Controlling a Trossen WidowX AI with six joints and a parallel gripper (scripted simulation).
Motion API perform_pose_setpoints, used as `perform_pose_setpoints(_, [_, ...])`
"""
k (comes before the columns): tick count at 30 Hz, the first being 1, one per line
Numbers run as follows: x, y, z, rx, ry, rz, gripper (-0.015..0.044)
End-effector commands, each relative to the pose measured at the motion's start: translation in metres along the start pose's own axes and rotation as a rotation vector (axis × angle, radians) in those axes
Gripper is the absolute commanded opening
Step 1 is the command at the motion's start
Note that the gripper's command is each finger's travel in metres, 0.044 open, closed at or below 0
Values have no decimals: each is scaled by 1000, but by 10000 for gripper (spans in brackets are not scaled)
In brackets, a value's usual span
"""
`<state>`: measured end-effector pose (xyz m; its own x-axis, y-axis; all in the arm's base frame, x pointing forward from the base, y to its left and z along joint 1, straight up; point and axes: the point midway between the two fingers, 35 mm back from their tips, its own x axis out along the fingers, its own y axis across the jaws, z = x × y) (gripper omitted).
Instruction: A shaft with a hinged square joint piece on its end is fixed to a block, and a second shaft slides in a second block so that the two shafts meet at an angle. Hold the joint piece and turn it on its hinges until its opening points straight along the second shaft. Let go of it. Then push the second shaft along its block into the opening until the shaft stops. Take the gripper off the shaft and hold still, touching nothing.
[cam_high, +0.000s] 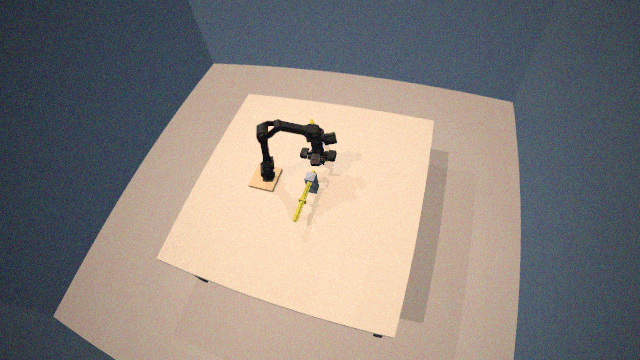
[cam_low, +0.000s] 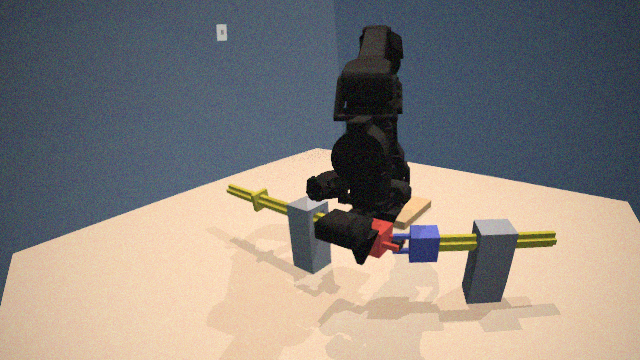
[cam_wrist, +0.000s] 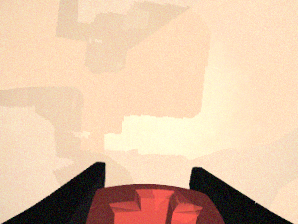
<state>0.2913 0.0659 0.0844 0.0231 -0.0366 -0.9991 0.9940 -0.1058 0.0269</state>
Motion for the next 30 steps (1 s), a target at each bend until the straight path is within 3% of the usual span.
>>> perform_pose_setpoints(1, [1,0,0,4,2,-1,182])
perform_pose_setpoints(11, [1,0,0,4,2,-1,182])
perform_pose_setpoints(13, [0,0,0,0,0,0,147])
perform_pose_setpoints(18, [0,0,0,0,0,0,147])
perform_pose_setpoints(24, [0,0,0,0,0,0,0])
perform_pose_setpoints(30, [0,-1,0,11,5,0,0])
